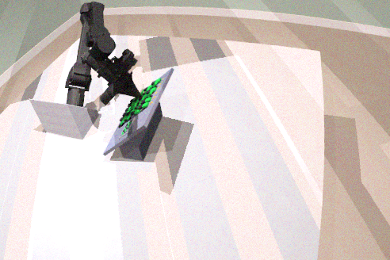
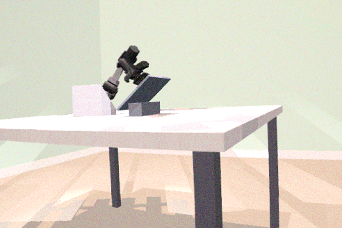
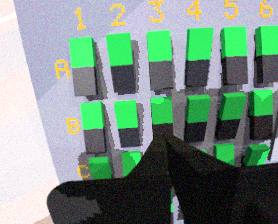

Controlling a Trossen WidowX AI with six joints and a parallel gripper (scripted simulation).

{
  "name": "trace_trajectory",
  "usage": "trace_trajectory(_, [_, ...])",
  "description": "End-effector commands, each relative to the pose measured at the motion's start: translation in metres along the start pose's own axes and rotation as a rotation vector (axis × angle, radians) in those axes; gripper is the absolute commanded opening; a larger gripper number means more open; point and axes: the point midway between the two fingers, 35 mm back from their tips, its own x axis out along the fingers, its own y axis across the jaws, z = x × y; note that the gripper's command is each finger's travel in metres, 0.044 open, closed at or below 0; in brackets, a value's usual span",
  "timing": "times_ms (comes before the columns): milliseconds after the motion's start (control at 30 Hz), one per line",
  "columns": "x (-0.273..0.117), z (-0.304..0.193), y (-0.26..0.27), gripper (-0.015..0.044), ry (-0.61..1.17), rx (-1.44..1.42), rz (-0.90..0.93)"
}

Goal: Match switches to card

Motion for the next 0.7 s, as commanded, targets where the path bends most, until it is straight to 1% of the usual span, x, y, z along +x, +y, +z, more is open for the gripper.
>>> trace_trajectory(0, [0.0008,-0.0003,-0.0009,0.0,0.001,0.006,-0.005])
trace_trajectory(667, [0.0034,-0.0003,-0.0009,0.0,0.001,0.006,-0.004])
